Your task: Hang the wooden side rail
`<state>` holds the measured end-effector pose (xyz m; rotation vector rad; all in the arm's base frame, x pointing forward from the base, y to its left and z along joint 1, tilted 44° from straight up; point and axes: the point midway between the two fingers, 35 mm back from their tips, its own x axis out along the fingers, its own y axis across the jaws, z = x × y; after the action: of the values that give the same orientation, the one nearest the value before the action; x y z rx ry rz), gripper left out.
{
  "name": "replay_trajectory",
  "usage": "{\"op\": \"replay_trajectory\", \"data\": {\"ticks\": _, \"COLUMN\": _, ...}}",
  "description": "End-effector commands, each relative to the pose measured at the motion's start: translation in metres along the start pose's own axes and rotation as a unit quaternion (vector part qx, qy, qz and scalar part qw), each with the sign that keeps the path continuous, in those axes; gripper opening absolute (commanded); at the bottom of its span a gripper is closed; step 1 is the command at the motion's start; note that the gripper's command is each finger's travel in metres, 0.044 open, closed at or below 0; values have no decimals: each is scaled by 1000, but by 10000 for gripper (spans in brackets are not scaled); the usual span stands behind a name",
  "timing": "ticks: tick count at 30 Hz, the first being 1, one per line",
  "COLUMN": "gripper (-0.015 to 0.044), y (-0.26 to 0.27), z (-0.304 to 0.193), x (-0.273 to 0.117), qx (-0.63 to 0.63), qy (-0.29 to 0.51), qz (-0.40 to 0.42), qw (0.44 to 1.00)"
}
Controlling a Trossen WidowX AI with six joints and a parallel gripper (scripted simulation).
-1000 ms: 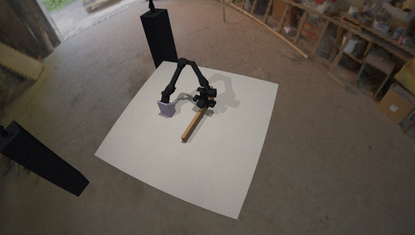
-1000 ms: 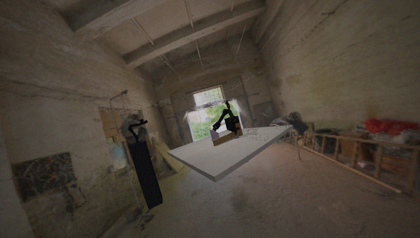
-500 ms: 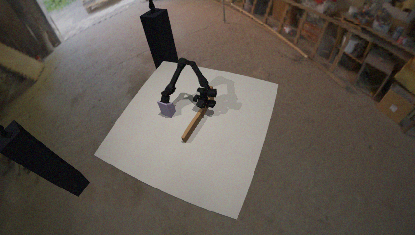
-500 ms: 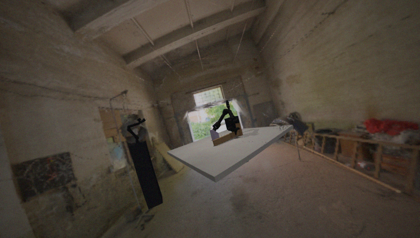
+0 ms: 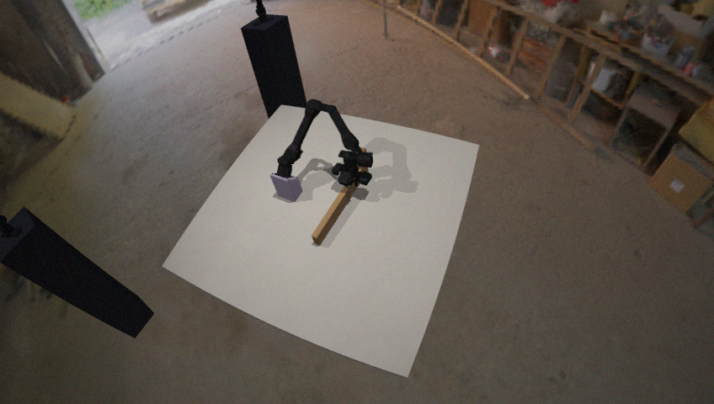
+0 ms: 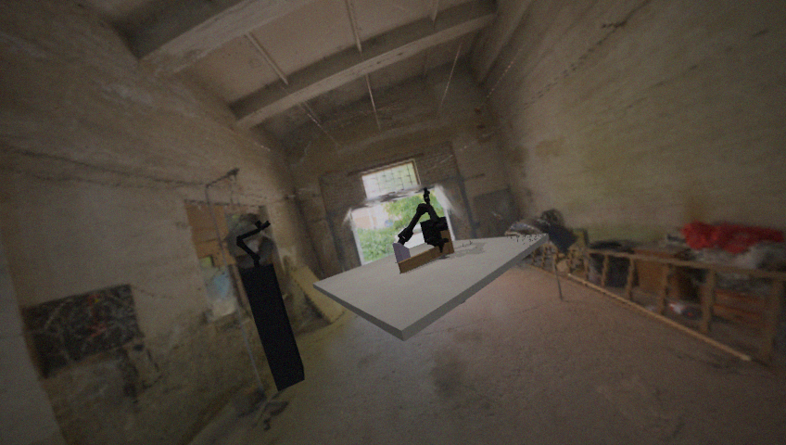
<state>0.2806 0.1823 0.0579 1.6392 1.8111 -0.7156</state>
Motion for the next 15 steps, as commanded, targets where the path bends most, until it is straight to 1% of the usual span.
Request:
{"op": "replay_trajectory", "data": {"ticks": 1, "gripper": 210, "y": 0, "z": 0, "x": 0, "qx": 0, "qy": 0, "qz": 0, "qw": 1000}}
{"op": "replay_trajectory", "data": {"ticks": 6, "gripper": 341, "y": 0, "z": 0, "x": -2, "qx": 0, "qy": 0, "qz": 0, "qw": 1000}}
{"op": "replay_trajectory", "data": {"ticks": 10, "gripper": 440, "y": 1, "z": 1, "x": -26, "qx": -1, "qy": 5, "qz": 0, "qw": 1000}}
{"op": "replay_trajectory", "data": {"ticks": 12, "gripper": 440, "y": 0, "z": 1, "x": -38, "qx": -1, "qy": 7, "qz": 0, "qw": 1000}}
{"op": "replay_trajectory", "data": {"ticks": 15, "gripper": 440, "y": 0, "z": 1, "x": -40, "qx": -1, "qy": 8, "qz": 0, "qw": 1000}}
